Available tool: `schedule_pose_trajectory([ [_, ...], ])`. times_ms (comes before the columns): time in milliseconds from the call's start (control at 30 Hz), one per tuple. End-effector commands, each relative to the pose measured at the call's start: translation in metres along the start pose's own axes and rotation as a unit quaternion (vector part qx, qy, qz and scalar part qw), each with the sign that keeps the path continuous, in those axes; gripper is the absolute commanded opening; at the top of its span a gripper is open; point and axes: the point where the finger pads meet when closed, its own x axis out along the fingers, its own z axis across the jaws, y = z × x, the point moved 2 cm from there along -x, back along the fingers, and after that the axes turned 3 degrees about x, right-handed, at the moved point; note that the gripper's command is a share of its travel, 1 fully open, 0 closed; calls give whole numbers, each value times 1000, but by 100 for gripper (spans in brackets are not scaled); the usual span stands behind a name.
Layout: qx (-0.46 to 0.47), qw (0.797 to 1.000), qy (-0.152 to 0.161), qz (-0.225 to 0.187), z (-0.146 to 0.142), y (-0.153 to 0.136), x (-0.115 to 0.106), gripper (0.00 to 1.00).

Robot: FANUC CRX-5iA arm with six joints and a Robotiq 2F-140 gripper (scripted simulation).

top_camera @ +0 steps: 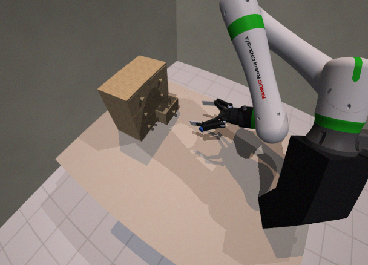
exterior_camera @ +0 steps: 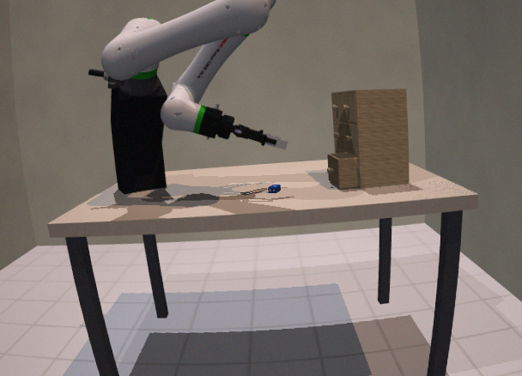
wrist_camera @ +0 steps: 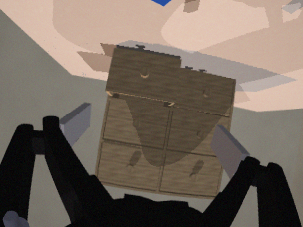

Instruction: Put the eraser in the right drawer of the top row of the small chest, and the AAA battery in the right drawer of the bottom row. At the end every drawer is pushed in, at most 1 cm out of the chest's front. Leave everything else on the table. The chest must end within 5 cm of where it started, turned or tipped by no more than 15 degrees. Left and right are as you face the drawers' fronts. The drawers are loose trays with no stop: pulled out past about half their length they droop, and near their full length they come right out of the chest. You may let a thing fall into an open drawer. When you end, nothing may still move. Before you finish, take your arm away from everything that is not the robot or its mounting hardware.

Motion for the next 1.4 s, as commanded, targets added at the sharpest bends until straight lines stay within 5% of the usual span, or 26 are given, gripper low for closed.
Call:
schedule_pose_trajectory([
  [0, 0, 1000, 0, 8, 0, -1, 0, 100],
  [433, 0, 998, 3, 59, 0, -6, -1, 100],
  [1367, 0, 966, 14, 257, 1, -26, -4, 100],
])
